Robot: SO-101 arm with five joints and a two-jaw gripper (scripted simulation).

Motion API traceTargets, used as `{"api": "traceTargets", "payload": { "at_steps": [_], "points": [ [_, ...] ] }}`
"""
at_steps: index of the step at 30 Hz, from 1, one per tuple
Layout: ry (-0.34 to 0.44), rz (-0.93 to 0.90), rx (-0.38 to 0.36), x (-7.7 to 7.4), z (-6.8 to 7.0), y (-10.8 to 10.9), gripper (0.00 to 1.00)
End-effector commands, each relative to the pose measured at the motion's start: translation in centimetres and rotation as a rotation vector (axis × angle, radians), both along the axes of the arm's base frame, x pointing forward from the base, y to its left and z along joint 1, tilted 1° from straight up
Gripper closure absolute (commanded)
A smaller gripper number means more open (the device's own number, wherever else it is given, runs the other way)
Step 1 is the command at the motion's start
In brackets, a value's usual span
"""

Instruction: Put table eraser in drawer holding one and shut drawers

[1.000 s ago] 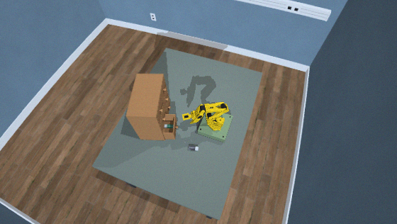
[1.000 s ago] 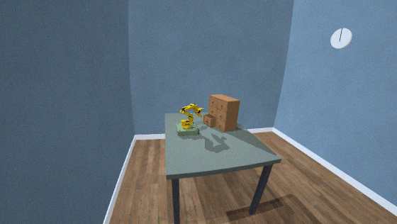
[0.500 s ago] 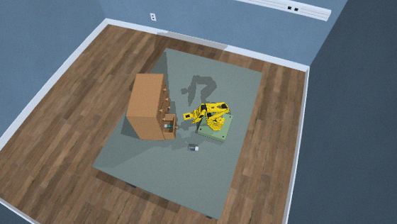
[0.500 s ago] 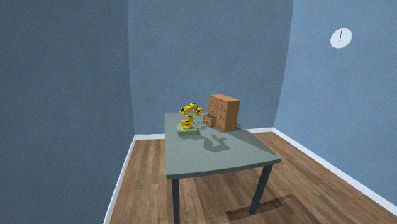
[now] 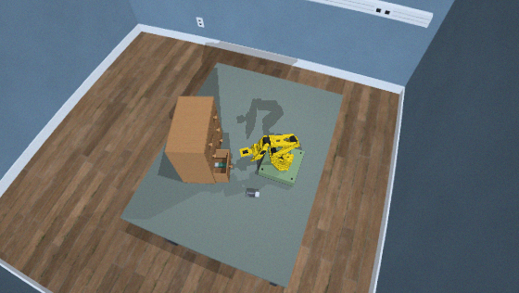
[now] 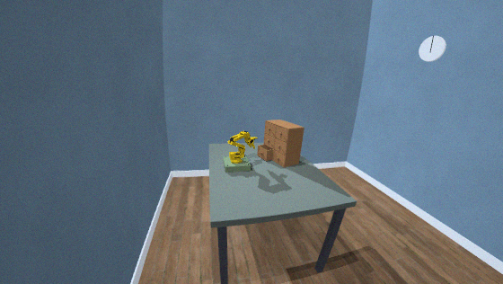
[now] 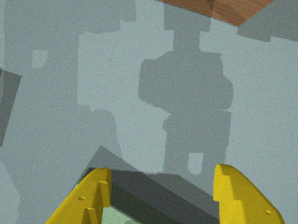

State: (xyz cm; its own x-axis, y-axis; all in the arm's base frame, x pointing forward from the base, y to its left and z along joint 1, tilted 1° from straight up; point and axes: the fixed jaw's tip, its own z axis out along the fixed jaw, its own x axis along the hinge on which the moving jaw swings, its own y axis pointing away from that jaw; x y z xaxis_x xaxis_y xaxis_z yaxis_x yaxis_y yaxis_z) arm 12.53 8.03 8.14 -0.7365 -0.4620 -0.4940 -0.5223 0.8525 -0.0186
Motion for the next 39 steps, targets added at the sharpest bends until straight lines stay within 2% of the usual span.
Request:
{"api": "traceTargets", "payload": {
  "at_steps": [1, 15, 27, 39],
  "points": [
    [-0.015, 0.000, 0.004, 0.1, 0.3, -0.1, 0.79],
    [-0.015, 0.000, 0.004, 0.1, 0.3, -0.1, 0.79],
    [-0.242, -0.074, 0.136, 6.4, 5.8, 2.0, 0.79],
    [-0.242, -0.074, 0.136, 6.4, 5.8, 2.0, 0.79]
  ]
}}
